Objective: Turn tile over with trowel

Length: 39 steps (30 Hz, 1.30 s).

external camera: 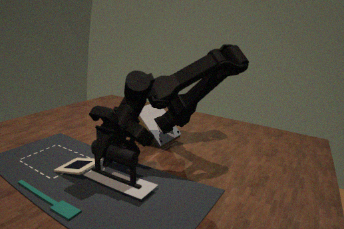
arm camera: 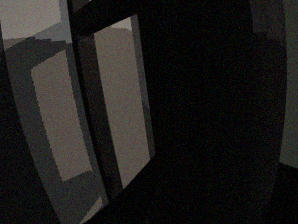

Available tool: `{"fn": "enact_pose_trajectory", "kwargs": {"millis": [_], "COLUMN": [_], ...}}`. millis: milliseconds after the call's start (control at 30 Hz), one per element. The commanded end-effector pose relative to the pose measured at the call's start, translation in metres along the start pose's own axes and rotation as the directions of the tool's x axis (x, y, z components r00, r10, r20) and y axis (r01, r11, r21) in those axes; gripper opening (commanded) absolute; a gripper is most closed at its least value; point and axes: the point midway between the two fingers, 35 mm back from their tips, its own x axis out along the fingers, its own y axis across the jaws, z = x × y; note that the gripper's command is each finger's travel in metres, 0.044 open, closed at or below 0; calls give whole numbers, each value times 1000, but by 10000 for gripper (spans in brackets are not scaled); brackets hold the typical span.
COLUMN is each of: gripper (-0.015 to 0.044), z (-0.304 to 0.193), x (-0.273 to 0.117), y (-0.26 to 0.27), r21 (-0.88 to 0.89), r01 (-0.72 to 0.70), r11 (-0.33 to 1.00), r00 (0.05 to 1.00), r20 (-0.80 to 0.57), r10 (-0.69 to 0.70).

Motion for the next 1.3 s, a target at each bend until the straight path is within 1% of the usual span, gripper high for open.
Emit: {"fn": "enact_pose_trajectory", "kwargs": {"millis": [0,667,1267], "gripper": [0,0,0], "z": [-3,-34,-73], "x": [-7,-26,-30], "y": [-13,-36,-40], "r21": [-19,-21,-23], "r01": [20,19,19], "r11": [1000,1000,1000], "r00": [1000,1000,1000], "r20": [-6,-8,-9], "r10": [-20,-19,-20]}}
